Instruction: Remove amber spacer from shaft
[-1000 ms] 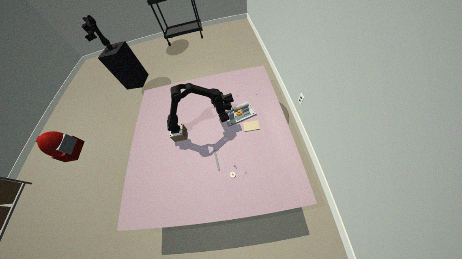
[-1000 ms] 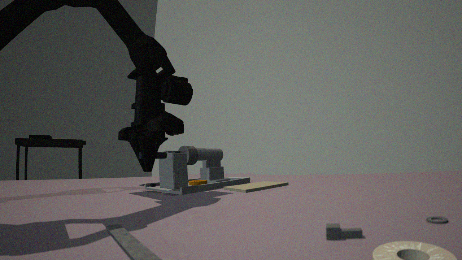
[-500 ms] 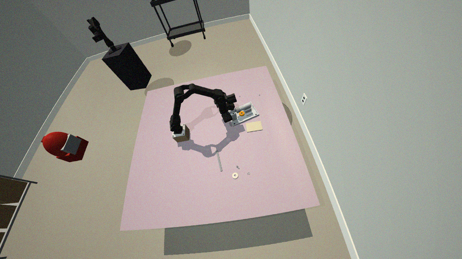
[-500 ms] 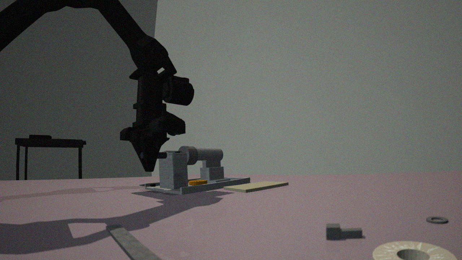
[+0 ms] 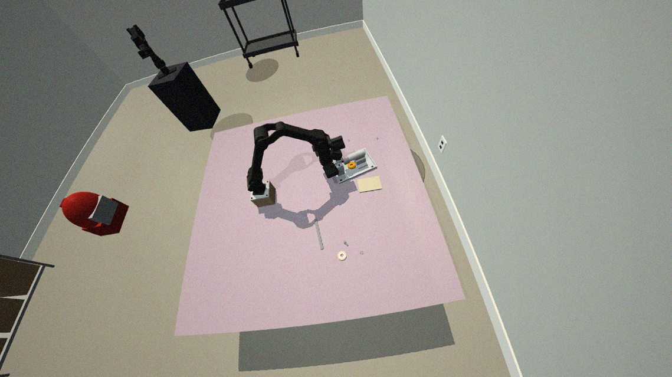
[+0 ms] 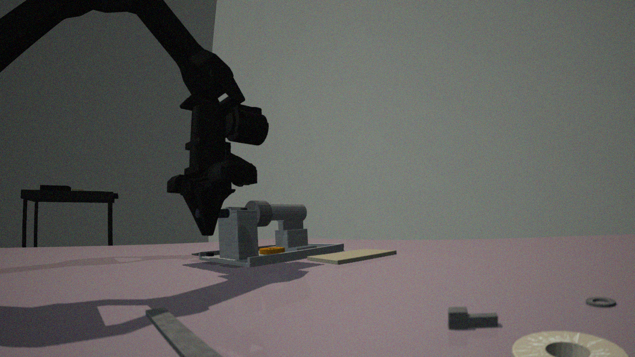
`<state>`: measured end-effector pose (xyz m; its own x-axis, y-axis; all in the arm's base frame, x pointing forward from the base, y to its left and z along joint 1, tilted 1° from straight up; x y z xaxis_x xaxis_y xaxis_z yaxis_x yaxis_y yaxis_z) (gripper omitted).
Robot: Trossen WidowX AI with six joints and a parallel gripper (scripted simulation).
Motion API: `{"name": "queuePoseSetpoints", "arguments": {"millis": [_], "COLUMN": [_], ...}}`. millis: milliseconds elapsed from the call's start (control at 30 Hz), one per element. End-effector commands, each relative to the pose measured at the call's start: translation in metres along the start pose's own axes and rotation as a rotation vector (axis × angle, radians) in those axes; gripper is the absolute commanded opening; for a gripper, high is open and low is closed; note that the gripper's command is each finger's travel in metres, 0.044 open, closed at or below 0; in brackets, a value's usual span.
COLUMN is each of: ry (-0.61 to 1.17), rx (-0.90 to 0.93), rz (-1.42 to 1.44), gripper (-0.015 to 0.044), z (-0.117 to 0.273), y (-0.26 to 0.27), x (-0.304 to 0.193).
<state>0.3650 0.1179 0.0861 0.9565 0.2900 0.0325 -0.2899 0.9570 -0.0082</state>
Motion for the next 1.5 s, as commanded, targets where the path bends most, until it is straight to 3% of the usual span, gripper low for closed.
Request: {"name": "queuePoseSetpoints", "arguments": {"millis": [0,1467], "ry": [-0.014,-0.015], "rx": [0.003,0.003], "rz": [-0.002,-0.002], "gripper": [0.0,0.0], "z": [0.001,0.002], "y": [0.001,0.002], "x": [0.004,0.016]}}
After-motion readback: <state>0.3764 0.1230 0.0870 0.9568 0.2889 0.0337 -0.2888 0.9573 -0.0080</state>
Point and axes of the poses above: the point midway between the two fingers, 35 mm back from their tips, its own z axis back along the fingers, its own y axis across the jaws, x = y × z, the point moved 8 cm from there along z, back along the fingers, and after that the axes turned 7 degrees about -z, right-handed, at the moved point
